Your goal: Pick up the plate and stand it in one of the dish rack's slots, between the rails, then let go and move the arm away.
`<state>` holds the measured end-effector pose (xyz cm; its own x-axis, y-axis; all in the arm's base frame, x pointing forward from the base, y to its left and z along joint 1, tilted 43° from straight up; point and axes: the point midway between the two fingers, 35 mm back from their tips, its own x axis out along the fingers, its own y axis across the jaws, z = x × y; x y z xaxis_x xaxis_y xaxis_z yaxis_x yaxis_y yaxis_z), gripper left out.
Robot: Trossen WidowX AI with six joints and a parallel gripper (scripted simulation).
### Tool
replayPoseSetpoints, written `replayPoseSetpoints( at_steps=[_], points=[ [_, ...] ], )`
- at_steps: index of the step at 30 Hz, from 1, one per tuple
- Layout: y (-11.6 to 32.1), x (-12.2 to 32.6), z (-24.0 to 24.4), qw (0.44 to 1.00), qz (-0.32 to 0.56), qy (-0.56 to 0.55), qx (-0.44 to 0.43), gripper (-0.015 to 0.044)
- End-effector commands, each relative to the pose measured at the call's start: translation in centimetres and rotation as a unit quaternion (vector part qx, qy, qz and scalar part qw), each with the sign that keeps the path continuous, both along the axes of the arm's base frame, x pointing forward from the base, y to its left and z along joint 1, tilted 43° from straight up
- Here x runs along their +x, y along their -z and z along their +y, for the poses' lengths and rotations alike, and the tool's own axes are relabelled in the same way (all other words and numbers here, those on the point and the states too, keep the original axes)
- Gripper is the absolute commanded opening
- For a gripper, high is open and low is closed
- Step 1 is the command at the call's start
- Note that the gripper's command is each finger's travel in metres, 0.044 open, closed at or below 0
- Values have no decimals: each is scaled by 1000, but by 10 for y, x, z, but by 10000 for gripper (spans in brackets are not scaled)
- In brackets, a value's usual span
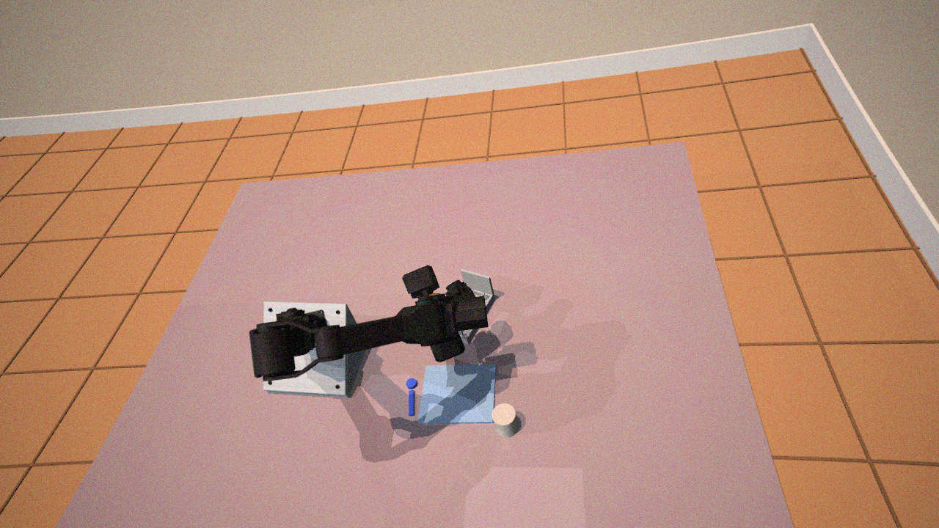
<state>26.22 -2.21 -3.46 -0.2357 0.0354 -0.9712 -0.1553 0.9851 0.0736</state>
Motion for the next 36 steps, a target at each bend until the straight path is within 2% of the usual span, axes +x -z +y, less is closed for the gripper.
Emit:
replayPoseSetpoints(
  at_steps=[1, 19, 36],
  points=[
    [4, -1, -2, 998, -20, -34, 43, 0],
    [16, 0, -17, 957, -151, -179, 171, 0],
    [17, 0, -34, 869, -314, -323, 205, 0]
  ],
)
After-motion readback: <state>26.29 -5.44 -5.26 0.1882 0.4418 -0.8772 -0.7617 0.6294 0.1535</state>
